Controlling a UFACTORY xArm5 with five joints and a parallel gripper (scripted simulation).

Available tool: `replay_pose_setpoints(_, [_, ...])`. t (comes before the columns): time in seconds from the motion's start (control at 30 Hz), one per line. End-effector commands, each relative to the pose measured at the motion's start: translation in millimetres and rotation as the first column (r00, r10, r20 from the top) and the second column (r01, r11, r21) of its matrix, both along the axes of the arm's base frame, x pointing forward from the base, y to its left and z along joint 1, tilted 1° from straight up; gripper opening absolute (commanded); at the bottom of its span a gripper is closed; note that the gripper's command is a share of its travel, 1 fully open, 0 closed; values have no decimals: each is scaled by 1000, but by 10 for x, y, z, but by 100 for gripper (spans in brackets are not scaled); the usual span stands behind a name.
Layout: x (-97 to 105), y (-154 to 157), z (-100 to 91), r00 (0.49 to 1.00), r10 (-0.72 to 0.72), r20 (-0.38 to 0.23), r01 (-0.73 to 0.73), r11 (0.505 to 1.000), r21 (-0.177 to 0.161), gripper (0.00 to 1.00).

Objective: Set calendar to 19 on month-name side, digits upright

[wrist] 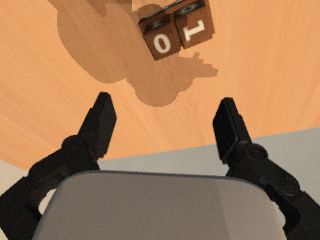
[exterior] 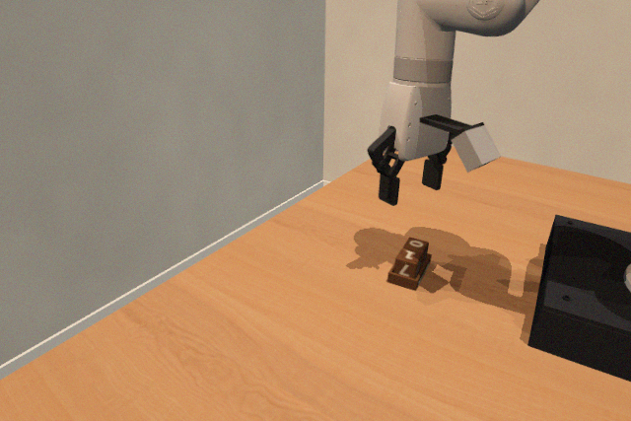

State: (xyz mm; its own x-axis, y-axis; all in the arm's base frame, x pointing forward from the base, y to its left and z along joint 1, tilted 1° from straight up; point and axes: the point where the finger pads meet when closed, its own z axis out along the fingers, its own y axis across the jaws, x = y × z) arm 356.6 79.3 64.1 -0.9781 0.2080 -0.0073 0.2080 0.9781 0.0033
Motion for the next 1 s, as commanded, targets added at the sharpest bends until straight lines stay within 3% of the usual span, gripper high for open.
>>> replay_pose_setpoints(0.0, [-6, 0, 4, 985, 173, 4, -173, 985, -1, 100])
replay_pose_setpoints(0.2, [-24, -2, -2, 943, 334, 4, -334, 943, -3, 100])
replay_pose_setpoints(0.33, [-41, -4, -8, 878, 479, 4, -479, 878, -5, 100])
replay_pose_setpoints(0.43, [-41, -4, -8, 876, 482, 4, -482, 876, -5, 100])
replay_pose_setpoints(0.5, [-56, -6, -13, 800, 600, 3, -600, 800, -7, 100])
replay_pose_setpoints(0.63, [-66, -8, -16, 740, 672, 3, -672, 740, -8, 100])
replay_pose_setpoints(0.83, [-90, -11, -24, 578, 816, 1, -816, 578, -10, 100])
replay_pose_setpoints(0.87, [-90, -11, -24, 575, 818, 1, -818, 575, -10, 100])
replay_pose_setpoints(0.9, [-97, -12, -27, 523, 853, 0, -852, 523, -10, 100])
replay_pose_setpoints(0.97, [-97, -12, -27, 523, 853, 0, -852, 523, -10, 100])
